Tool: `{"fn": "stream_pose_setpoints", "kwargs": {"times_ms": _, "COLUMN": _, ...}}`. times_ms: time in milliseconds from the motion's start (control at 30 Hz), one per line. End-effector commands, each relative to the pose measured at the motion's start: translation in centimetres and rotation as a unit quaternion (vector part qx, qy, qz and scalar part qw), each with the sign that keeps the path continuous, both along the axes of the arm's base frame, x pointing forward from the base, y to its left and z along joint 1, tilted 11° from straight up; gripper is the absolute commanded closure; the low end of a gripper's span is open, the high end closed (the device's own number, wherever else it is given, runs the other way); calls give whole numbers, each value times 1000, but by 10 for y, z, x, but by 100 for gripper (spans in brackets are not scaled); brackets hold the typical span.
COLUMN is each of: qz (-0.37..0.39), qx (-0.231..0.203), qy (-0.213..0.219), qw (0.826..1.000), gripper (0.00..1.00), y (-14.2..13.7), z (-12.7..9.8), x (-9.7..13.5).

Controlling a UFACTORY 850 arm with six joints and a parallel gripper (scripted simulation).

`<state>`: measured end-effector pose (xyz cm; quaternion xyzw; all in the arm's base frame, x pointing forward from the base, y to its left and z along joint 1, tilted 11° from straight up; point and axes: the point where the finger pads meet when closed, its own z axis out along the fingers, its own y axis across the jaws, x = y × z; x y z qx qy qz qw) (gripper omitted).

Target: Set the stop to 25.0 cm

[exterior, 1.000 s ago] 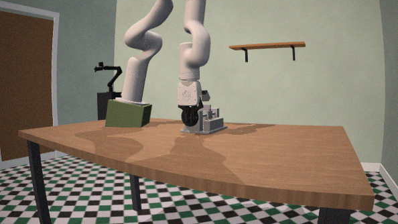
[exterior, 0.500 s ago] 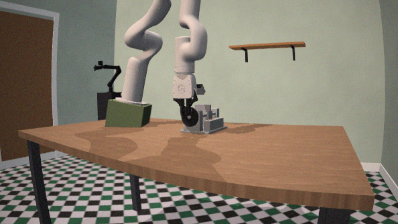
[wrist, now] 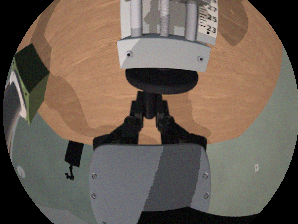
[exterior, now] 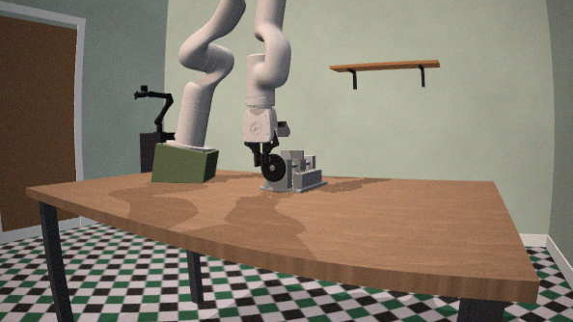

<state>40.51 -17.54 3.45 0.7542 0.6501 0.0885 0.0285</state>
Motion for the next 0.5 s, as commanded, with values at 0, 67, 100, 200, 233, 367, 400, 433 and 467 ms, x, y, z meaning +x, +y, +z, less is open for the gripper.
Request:
{"fn": "stream_pose_setpoints", "kwargs": {"times_ms": 0, "qz": 0, "qx": -3, "qy": -3, "qw": 1000, "gripper": 94, "y": 1, "z": -4, "x": -5}}
{"fn": "stream_pose_setpoints", "kwargs": {"times_ms": 67, "qz": 0, "qx": -2, "qy": -3, "qw": 1000, "gripper": 94, "y": 1, "z": -7, "x": -6}}
{"fn": "stream_pose_setpoints", "kwargs": {"times_ms": 100, "qz": 0, "qx": -3, "qy": -3, "qw": 1000, "gripper": 94, "y": 1, "z": -8, "x": -7}}
{"fn": "stream_pose_setpoints", "kwargs": {"times_ms": 200, "qz": 0, "qx": -3, "qy": -3, "qw": 1000, "gripper": 94, "y": 2, "z": -10, "x": -8}}
{"fn": "stream_pose_setpoints", "kwargs": {"times_ms": 233, "qz": 0, "qx": -3, "qy": -3, "qw": 1000, "gripper": 94, "y": 2, "z": -10, "x": -8}}
{"fn": "stream_pose_setpoints", "kwargs": {"times_ms": 367, "qz": 0, "qx": -3, "qy": -3, "qw": 1000, "gripper": 94, "y": 3, "z": -16, "x": -10}}
{"fn": "stream_pose_setpoints", "kwargs": {"times_ms": 400, "qz": 0, "qx": -3, "qy": -3, "qw": 1000, "gripper": 94, "y": 3, "z": -18, "x": -10}}
{"fn": "stream_pose_setpoints", "kwargs": {"times_ms": 433, "qz": 0, "qx": -3, "qy": -3, "qw": 1000, "gripper": 94, "y": 3, "z": -20, "x": -11}}
{"fn": "stream_pose_setpoints", "kwargs": {"times_ms": 467, "qz": 0, "qx": -3, "qy": -3, "qw": 1000, "gripper": 94, "y": 3, "z": -22, "x": -11}}
